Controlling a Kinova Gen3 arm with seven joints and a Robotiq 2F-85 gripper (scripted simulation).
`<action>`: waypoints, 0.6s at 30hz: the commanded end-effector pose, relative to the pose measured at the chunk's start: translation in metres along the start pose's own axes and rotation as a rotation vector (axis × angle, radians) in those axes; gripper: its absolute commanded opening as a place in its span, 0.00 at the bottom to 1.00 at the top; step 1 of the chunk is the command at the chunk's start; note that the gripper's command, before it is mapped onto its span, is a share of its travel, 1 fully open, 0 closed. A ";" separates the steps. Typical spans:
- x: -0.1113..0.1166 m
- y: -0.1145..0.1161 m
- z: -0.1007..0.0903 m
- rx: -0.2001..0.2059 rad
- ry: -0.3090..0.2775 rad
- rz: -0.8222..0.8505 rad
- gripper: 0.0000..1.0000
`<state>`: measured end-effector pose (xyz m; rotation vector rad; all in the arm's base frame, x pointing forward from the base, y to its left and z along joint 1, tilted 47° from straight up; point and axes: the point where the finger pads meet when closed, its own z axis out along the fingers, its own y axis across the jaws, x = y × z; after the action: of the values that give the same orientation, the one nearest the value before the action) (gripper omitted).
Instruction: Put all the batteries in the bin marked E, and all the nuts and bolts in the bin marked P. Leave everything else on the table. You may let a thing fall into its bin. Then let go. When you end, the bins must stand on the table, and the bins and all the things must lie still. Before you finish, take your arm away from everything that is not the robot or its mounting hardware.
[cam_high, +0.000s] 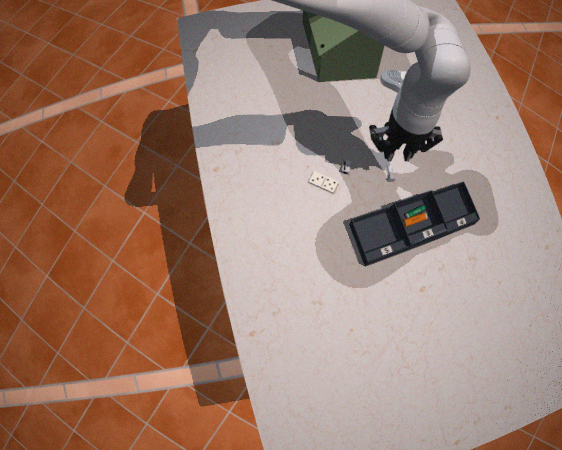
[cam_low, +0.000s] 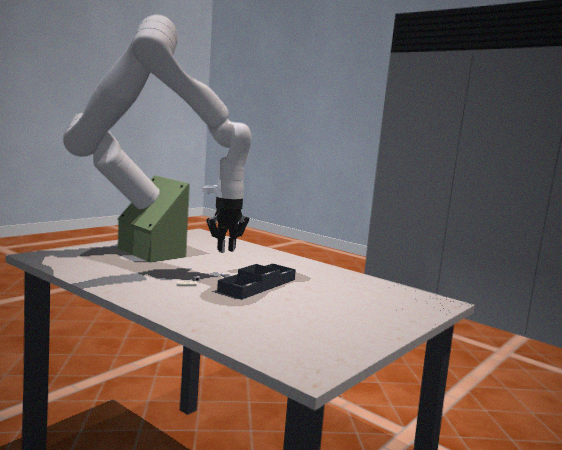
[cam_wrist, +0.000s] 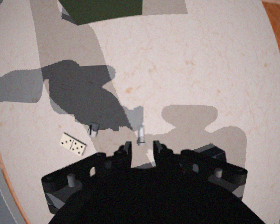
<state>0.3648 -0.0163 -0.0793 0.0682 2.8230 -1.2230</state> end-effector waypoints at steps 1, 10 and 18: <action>0.000 0.001 -0.001 -0.001 -0.001 0.000 0.30; 0.000 0.001 -0.001 -0.001 -0.001 0.000 0.30; 0.000 0.000 0.019 -0.001 -0.001 0.000 0.30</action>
<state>0.3685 -0.0230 -0.0876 0.0661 2.8184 -1.2085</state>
